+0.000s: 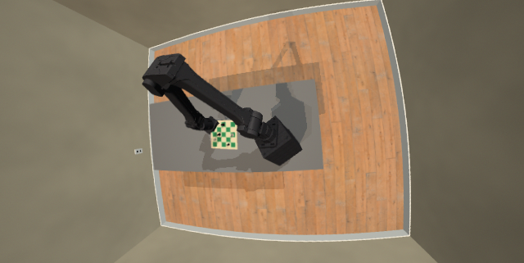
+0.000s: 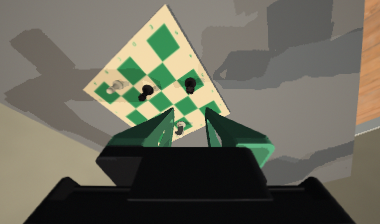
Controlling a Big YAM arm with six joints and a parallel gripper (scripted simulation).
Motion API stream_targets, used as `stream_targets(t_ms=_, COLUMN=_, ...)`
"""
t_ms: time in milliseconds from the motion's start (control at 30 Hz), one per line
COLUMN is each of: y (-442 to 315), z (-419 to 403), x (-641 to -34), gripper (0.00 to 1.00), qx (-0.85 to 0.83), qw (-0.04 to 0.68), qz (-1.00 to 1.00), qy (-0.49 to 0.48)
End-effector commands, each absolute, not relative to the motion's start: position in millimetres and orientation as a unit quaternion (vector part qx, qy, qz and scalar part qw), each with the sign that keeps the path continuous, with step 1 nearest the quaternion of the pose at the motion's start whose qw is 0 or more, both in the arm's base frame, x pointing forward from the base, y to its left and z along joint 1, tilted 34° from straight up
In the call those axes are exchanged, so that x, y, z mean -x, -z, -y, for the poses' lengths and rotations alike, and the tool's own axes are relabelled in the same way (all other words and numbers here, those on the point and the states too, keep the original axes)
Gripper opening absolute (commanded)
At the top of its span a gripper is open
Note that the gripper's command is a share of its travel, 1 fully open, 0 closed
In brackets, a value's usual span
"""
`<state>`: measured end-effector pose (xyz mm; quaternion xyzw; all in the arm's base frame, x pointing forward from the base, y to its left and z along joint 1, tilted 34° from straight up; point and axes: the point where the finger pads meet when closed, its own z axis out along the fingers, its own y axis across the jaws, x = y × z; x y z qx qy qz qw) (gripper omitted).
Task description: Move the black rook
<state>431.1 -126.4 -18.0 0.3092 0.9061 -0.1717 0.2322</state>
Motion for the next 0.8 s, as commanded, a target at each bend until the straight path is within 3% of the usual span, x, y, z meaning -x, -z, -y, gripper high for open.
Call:
stream_targets(t_ms=0, y=18.4, z=127.9, x=-439.9, gripper=0.36, qx=-0.376, qw=0.247, qz=-0.879, qy=0.159)
stream_targets(t_ms=767, y=21.1, z=127.1, x=-435.9, gripper=0.36, qx=-0.373, qw=0.243, qz=-0.881, qy=0.160)
